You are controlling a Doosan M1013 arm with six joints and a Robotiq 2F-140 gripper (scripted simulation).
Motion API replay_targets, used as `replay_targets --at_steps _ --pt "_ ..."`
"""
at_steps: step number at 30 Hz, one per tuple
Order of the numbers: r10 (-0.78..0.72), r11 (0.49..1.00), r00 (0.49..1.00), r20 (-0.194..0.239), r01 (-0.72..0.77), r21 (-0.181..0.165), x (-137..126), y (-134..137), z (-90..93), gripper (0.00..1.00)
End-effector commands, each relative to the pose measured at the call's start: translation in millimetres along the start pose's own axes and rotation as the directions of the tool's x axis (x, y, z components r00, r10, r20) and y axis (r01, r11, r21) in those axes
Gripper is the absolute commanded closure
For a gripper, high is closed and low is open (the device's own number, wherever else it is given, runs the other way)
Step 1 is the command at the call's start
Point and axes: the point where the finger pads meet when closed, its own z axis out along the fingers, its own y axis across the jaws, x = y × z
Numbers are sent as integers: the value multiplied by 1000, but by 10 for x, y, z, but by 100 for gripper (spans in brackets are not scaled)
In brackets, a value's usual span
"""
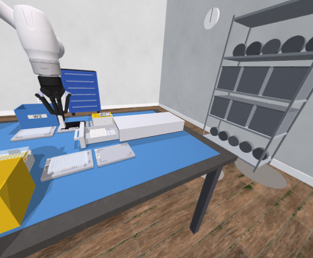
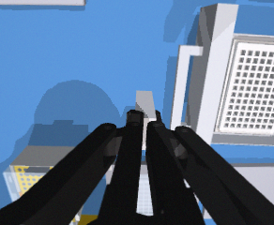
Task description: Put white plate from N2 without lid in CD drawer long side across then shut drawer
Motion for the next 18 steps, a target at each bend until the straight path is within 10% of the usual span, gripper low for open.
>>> replay_targets --at_steps 1,18 --pt "0 1000 1000 0 0 0 0 0 32 100" --pt "0 1000 1000 0 0 0 0 0 232 100"
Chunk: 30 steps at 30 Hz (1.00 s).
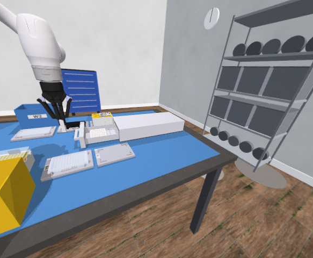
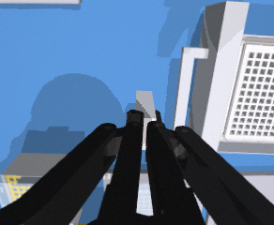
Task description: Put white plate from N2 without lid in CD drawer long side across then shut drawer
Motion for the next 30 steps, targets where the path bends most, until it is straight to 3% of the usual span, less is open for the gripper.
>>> replay_targets --at_steps 1,30 --pt "0 1000 1000 0 0 0 0 0 19 100" --pt "0 1000 1000 0 0 0 0 0 365 100"
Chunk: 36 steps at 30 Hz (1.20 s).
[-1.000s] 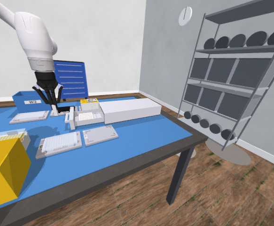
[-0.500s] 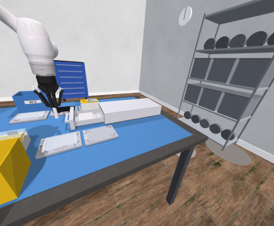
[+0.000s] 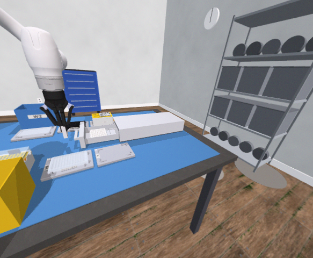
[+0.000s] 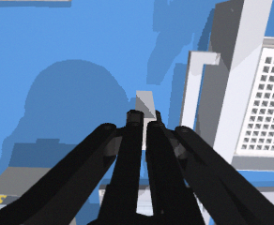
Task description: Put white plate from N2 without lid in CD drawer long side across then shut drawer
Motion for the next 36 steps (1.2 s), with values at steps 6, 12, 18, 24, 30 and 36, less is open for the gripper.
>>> replay_targets --at_steps 6,12,18,24,30,36 --pt "0 1000 1000 0 0 0 0 0 72 100" --pt "0 1000 1000 0 0 0 0 0 152 100" --pt "0 1000 1000 0 0 0 0 0 232 100" --pt "0 1000 1000 0 0 0 0 0 252 100" --pt "0 1000 1000 0 0 0 0 0 252 100" --pt "0 1000 1000 0 0 0 0 0 252 100"
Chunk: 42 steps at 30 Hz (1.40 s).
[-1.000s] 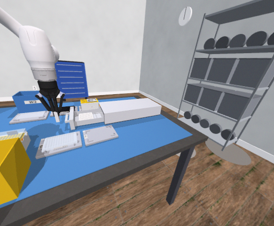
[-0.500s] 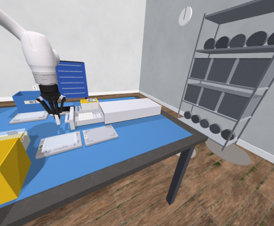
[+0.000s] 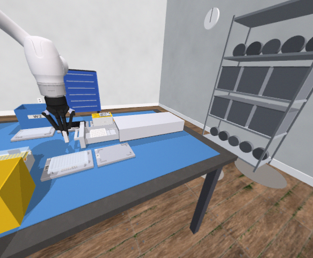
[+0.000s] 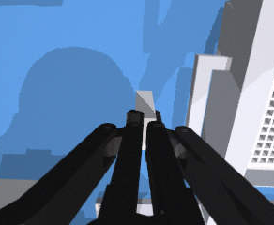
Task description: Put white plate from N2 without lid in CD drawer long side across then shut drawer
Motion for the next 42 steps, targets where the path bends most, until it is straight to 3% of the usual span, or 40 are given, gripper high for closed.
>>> replay_targets --at_steps 1,27,42 --pt "0 1000 1000 0 0 0 0 0 -1 100" --pt "0 1000 1000 0 0 0 0 0 -1 100" --pt "0 1000 1000 0 0 0 0 173 -1 100"
